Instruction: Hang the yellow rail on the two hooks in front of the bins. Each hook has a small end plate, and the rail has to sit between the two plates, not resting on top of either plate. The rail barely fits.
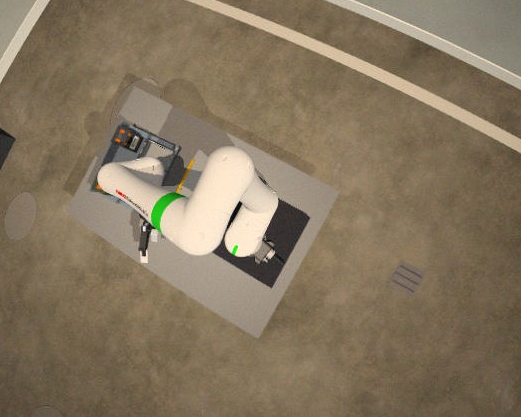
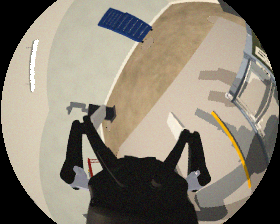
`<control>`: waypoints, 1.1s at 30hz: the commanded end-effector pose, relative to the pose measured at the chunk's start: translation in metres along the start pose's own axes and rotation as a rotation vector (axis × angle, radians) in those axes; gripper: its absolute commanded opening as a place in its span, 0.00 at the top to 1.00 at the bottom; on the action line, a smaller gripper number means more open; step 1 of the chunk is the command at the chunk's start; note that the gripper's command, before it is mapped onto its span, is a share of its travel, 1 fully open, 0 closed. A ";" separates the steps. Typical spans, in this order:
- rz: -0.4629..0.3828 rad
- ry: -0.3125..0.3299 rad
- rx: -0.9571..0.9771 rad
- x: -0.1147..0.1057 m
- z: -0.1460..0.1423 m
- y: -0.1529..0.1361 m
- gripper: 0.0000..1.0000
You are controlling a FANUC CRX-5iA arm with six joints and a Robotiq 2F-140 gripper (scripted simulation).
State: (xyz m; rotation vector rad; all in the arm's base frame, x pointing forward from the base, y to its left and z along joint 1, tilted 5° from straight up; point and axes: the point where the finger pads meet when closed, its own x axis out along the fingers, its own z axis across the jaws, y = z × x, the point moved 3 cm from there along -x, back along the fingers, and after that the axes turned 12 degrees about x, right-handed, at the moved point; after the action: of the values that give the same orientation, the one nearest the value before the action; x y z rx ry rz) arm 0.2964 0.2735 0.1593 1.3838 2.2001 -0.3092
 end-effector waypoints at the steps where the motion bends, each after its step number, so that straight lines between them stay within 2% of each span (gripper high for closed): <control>1: -0.038 -0.096 0.057 -0.025 0.018 0.003 0.00; 12: -0.038 -0.096 0.057 -0.025 0.018 0.003 0.00; 17: -0.063 -0.265 0.160 -0.074 0.044 0.012 0.00; 29: -0.063 -0.265 0.160 -0.074 0.044 0.012 0.00; 33: -0.056 -0.400 0.243 -0.117 0.060 0.022 0.00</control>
State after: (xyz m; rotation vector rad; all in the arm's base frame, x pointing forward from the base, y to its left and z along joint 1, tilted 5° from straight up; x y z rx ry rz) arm 0.3556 0.1904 0.1665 1.2661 1.9971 -0.7177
